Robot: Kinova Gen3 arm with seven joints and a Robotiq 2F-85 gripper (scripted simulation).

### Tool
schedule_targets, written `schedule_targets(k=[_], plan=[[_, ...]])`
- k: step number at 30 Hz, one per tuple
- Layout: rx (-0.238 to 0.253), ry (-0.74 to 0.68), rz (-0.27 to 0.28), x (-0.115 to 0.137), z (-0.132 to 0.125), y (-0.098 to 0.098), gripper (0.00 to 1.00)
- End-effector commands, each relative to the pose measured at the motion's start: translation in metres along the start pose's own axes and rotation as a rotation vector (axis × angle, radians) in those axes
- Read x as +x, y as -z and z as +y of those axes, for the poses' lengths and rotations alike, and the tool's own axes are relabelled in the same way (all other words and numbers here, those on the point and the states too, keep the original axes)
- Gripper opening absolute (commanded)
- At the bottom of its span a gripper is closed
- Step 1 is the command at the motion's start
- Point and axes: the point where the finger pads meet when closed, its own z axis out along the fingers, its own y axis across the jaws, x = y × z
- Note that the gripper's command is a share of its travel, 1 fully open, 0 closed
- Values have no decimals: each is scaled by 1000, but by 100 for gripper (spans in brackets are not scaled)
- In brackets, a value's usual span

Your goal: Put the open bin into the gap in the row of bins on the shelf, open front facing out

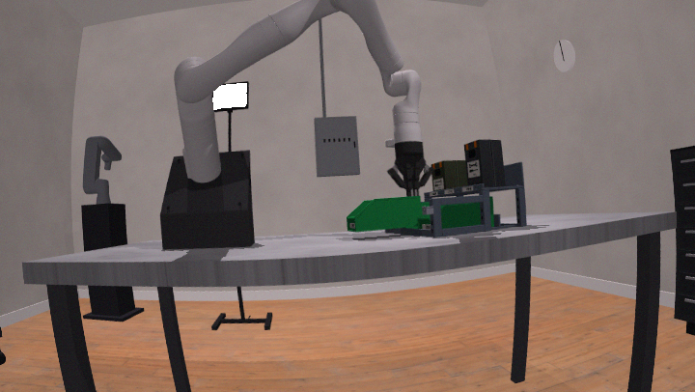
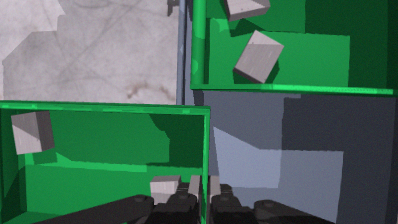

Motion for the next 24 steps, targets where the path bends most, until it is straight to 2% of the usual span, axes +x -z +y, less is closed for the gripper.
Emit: schedule_targets(k=[1, 6, 18, 24], plan=[[-3, 0, 1, 1, 1, 2, 10], [-32, 0, 1, 1, 1, 0, 10], [-32, 0, 1, 1, 1, 0, 10], [-61, 0, 0, 1, 0, 0, 10]])
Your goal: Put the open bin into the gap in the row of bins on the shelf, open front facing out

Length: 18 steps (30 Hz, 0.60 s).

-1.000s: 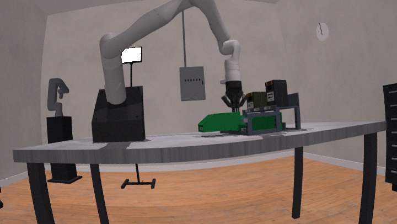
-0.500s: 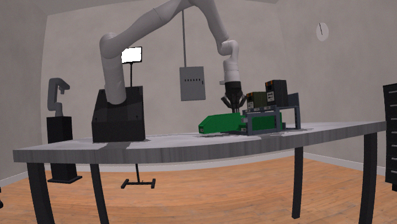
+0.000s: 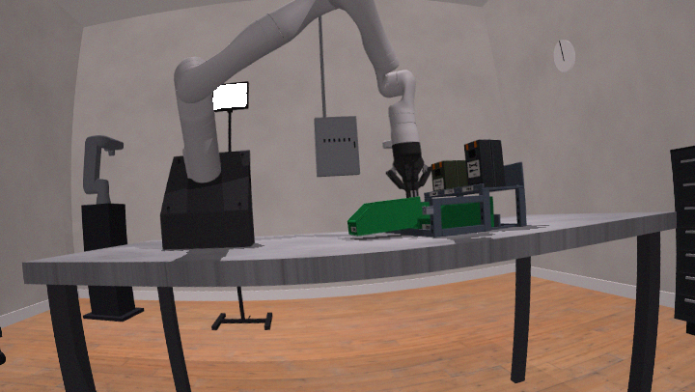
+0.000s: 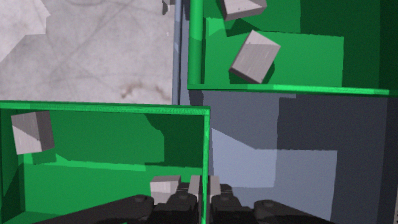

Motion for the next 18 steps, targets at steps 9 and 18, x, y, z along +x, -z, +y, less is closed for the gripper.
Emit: schedule_targets(k=[9, 18], plan=[[-12, -1, 1, 1, 1, 2, 10], [-40, -1, 1, 1, 0, 2, 10]])
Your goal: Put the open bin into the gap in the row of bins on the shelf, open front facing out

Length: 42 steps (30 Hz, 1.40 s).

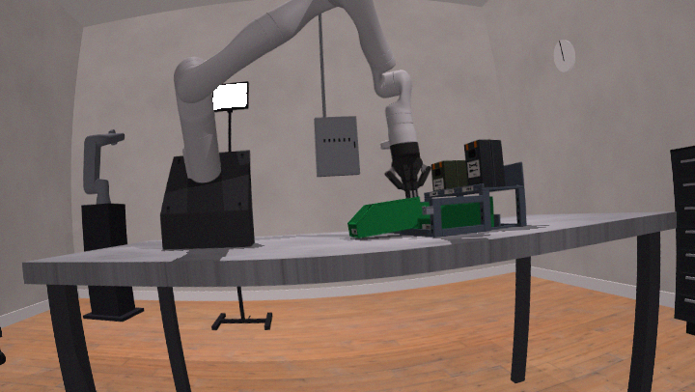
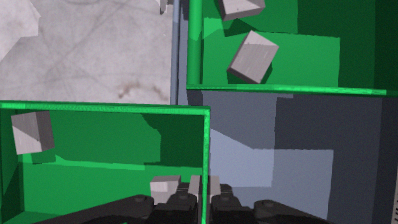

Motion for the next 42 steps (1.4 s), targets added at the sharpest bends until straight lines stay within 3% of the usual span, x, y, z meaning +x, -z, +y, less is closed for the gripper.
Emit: schedule_targets(k=[1, 27, 28, 42], plan=[[-8, 0, 1, 0, 1, 2, 10], [-30, -1, 2, 0, 0, 2, 10], [-29, 0, 1, 0, 0, 1, 39], [-29, 0, 1, 0, 0, 1, 39]])
